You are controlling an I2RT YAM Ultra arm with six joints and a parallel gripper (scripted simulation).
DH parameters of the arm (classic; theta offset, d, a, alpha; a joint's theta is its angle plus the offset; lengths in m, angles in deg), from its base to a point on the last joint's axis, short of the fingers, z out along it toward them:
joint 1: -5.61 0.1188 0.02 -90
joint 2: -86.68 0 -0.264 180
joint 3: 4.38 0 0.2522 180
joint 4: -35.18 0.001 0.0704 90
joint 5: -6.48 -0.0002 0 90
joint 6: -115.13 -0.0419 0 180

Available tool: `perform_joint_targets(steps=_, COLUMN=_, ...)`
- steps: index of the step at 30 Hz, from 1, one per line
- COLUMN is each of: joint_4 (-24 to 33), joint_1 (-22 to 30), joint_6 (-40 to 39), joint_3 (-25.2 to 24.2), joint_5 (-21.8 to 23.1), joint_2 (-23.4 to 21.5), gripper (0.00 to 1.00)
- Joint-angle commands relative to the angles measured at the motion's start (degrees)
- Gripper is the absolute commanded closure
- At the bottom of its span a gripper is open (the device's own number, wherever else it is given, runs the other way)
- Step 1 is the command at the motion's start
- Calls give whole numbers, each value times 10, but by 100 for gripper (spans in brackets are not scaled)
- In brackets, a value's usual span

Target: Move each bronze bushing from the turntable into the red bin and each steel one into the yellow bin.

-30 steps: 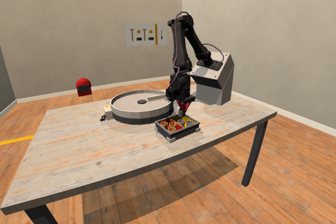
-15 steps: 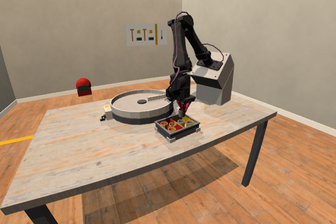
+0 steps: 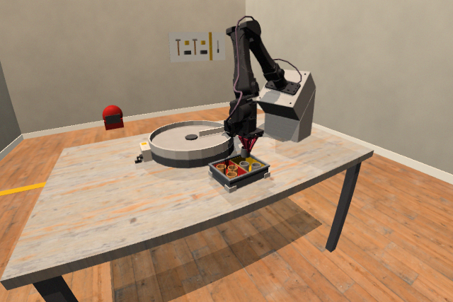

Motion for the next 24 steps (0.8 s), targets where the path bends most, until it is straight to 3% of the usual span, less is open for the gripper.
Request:
perform_joint_targets(steps=1, joint_4=-9, joint_1=-1, joint_6=4, joint_3=4, joint_5=5, joint_2=-12, gripper=100)
perform_joint_targets(steps=24, joint_4=0, joint_1=-1, joint_6=3, joint_3=5, joint_5=4, joint_2=-12, gripper=100)
